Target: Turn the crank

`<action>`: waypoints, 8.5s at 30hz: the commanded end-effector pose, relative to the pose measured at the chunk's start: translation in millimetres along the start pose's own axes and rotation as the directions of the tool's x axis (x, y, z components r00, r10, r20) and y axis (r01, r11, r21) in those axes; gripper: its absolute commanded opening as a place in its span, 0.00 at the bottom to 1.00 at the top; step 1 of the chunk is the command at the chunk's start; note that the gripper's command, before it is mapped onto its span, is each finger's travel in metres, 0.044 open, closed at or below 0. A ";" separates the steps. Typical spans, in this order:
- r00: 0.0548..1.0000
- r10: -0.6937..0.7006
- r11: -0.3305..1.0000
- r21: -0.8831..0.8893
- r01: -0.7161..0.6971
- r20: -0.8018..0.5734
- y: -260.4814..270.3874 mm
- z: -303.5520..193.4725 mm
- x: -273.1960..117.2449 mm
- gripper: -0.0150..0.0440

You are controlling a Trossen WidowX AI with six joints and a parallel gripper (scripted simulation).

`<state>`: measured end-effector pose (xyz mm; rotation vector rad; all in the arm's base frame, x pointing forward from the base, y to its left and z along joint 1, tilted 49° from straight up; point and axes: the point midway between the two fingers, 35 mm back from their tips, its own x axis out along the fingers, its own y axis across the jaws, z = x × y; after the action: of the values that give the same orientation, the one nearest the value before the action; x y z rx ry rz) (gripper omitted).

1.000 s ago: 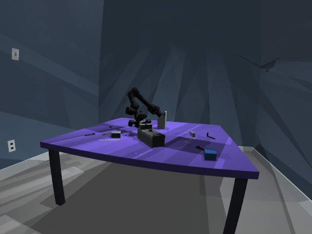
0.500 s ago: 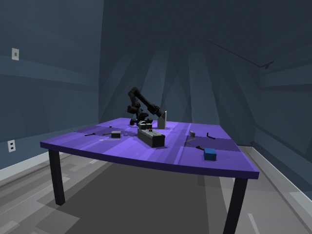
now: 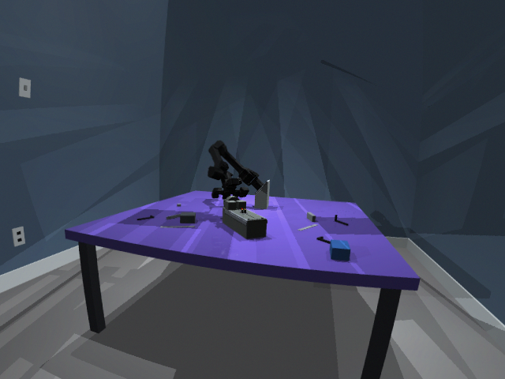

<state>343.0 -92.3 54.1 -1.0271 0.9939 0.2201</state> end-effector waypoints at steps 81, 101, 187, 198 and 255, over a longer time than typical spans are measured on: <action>1.000 0.000 1.000 -0.001 0.000 0.006 -31.2 21.0 -22.4 0.25; 1.000 0.000 1.000 -0.001 0.000 0.006 -34.4 20.9 -22.1 0.25; 1.000 -0.002 1.000 -0.003 0.002 0.004 -56.2 -14.7 15.3 0.25; 1.000 -0.002 1.000 -0.003 0.002 0.004 -50.9 -18.9 19.9 0.25; 1.000 -0.001 1.000 -0.003 0.001 0.004 -41.3 -23.6 25.1 0.25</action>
<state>371.0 -139.1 64.8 -1.0344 0.9688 0.2092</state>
